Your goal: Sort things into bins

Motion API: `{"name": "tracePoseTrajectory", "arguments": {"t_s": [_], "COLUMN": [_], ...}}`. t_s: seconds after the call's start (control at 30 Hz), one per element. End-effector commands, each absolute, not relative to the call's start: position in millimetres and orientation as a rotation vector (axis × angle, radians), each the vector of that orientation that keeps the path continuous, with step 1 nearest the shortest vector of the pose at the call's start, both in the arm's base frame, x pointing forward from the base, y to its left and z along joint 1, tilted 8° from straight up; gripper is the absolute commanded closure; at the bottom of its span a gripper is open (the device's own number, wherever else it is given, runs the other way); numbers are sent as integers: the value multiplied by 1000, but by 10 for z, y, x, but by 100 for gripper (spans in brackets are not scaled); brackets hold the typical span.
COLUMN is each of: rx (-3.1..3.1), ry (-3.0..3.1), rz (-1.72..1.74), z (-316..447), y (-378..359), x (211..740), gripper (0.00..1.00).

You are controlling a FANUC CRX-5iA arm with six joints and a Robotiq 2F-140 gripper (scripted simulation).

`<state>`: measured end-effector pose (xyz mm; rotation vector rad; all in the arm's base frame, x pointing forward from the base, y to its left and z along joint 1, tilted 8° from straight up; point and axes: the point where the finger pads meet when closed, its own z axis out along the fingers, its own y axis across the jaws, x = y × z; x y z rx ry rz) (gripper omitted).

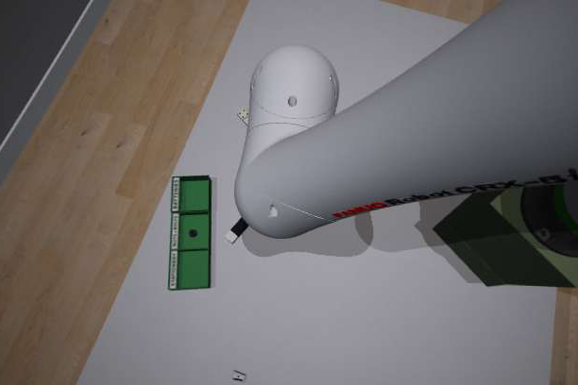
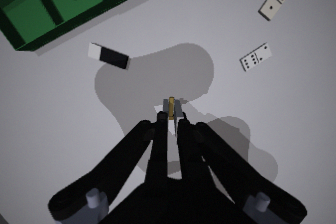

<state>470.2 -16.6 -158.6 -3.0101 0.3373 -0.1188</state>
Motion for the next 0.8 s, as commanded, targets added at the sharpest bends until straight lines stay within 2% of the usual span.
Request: {"name": "tracePoseTrajectory", "arguments": {"t_s": [0.0,0.77], "rx": [-3010,-3010], "ry": [337,337], "rz": [-119,-119], "z": [-1564,-1400], "y": [-138,518], "x": [4753,5816], "gripper": [85,85]}}
